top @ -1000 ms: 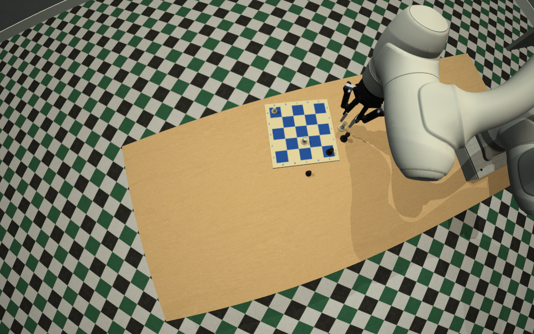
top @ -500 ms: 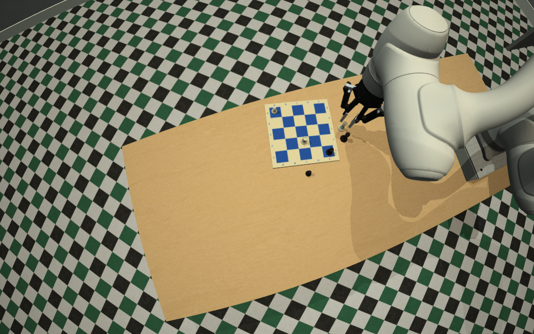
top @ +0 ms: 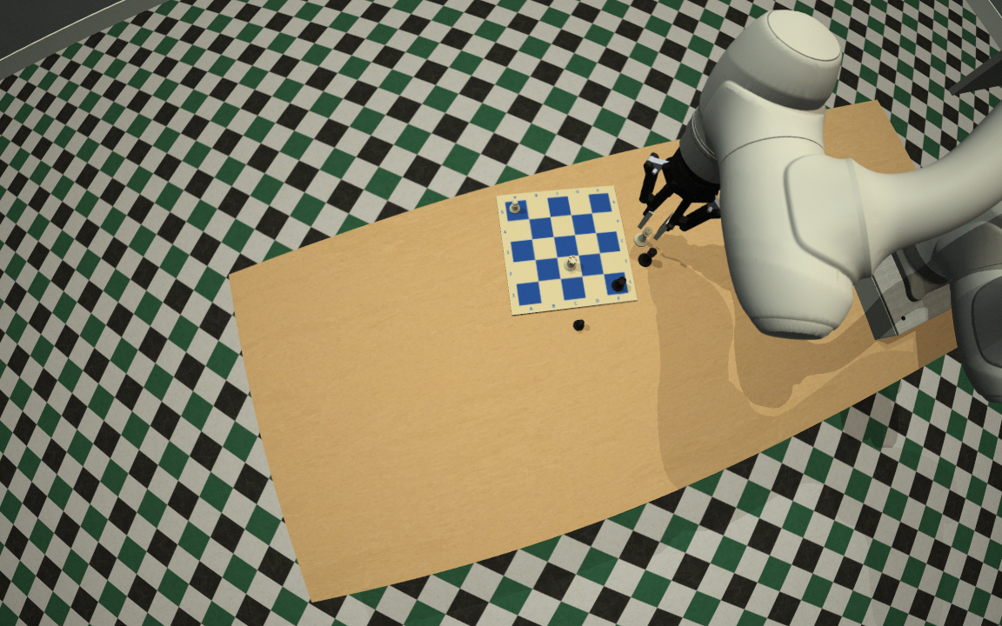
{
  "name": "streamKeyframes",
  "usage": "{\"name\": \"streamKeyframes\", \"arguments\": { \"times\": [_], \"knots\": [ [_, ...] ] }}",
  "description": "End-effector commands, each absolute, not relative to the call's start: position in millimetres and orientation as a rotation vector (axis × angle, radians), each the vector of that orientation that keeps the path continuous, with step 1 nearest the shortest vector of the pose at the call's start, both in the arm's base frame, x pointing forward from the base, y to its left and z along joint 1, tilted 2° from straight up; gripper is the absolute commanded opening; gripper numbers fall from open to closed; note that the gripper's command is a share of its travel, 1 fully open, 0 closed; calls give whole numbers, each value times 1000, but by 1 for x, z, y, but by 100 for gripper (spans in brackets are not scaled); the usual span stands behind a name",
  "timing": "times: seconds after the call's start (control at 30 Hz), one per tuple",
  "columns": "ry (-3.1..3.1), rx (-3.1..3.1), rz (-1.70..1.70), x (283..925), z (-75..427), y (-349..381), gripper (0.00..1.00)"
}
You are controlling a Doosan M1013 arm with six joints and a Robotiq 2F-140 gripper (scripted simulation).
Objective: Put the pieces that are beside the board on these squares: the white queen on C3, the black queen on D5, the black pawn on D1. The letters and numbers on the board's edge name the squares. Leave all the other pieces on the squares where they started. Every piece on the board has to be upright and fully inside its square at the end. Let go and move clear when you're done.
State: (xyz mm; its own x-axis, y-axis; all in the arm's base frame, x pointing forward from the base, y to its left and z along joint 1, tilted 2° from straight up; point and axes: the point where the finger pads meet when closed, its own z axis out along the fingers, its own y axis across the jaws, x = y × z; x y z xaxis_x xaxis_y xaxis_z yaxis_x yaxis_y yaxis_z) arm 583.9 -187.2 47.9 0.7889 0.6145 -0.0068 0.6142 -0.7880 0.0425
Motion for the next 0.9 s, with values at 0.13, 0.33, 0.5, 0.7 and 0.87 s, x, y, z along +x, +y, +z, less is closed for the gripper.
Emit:
{"name": "streamKeyframes", "arguments": {
  "times": [0.13, 0.33, 0.5, 0.7, 0.87],
  "knots": [
    [1007, 2931, 12, 584, 48, -187, 25],
    [1007, 2931, 12, 584, 48, -187, 25],
    [1007, 2931, 12, 584, 46, -187, 25],
    [1007, 2931, 12, 584, 37, -188, 25],
    [1007, 2931, 12, 584, 25, -188, 25]
  ]
}}
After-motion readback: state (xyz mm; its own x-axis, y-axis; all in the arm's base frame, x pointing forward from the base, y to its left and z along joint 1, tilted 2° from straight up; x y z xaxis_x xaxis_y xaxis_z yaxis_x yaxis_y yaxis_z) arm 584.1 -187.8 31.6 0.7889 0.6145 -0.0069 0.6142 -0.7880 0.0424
